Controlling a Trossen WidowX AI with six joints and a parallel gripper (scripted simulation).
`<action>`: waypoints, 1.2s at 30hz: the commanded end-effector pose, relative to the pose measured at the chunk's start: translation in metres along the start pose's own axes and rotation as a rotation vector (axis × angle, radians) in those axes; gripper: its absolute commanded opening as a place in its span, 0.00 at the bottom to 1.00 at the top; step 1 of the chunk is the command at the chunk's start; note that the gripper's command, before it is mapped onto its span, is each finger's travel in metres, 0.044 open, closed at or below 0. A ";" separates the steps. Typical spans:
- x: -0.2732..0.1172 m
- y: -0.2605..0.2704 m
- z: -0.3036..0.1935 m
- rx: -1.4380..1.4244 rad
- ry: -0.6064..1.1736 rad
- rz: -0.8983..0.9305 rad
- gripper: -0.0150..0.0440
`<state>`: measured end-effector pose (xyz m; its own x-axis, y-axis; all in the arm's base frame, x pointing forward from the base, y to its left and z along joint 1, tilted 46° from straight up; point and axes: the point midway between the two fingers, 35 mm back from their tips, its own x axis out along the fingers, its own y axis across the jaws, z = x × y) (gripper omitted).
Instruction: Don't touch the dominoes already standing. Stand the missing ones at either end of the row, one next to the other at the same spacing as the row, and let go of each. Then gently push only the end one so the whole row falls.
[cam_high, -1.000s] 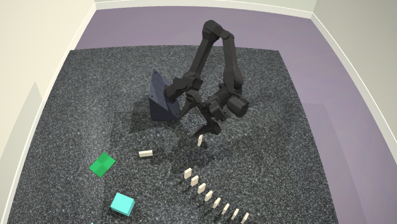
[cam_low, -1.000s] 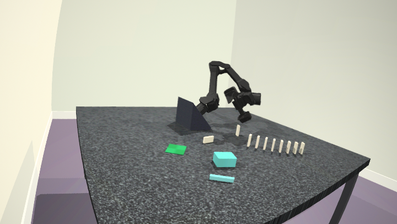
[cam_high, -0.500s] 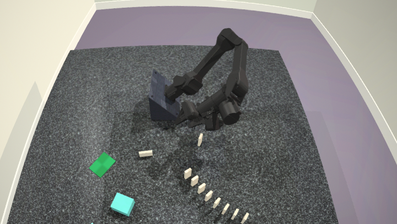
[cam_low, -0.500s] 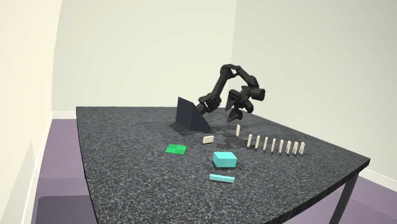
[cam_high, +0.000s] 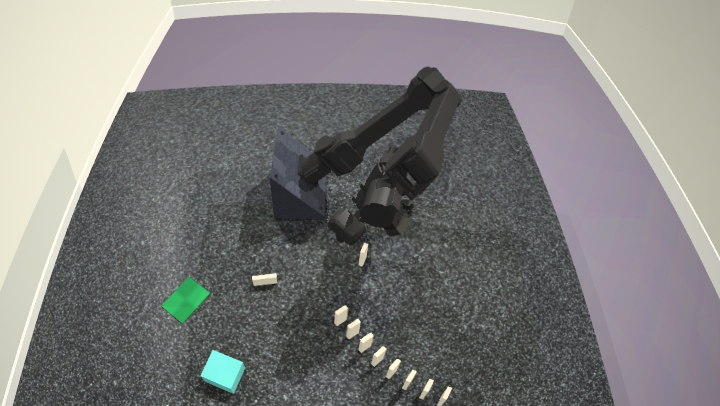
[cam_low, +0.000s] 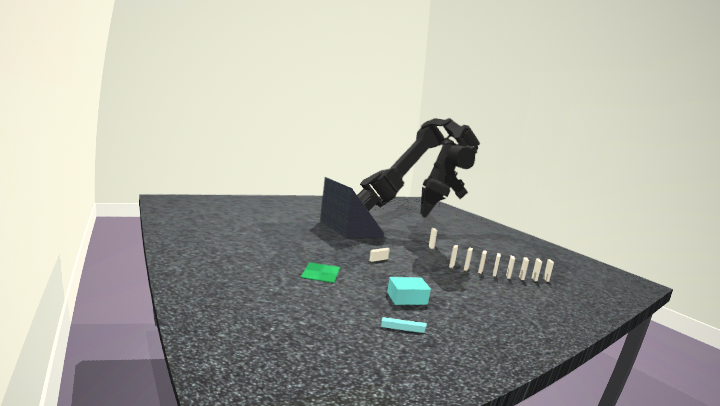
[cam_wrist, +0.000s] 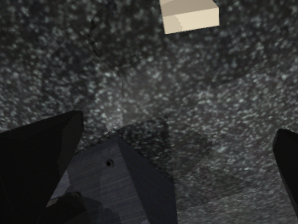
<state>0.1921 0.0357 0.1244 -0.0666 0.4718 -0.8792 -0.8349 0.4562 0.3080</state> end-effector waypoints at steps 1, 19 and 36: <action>-0.029 -0.012 0.020 -0.228 -0.306 0.086 1.00; 0.016 -0.008 0.034 -0.228 -0.305 0.083 1.00; 0.046 -0.002 0.043 -0.230 -0.310 0.086 1.00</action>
<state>0.2149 0.0857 0.1006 -0.0031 0.7198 -0.6941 -0.9377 0.2392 0.2522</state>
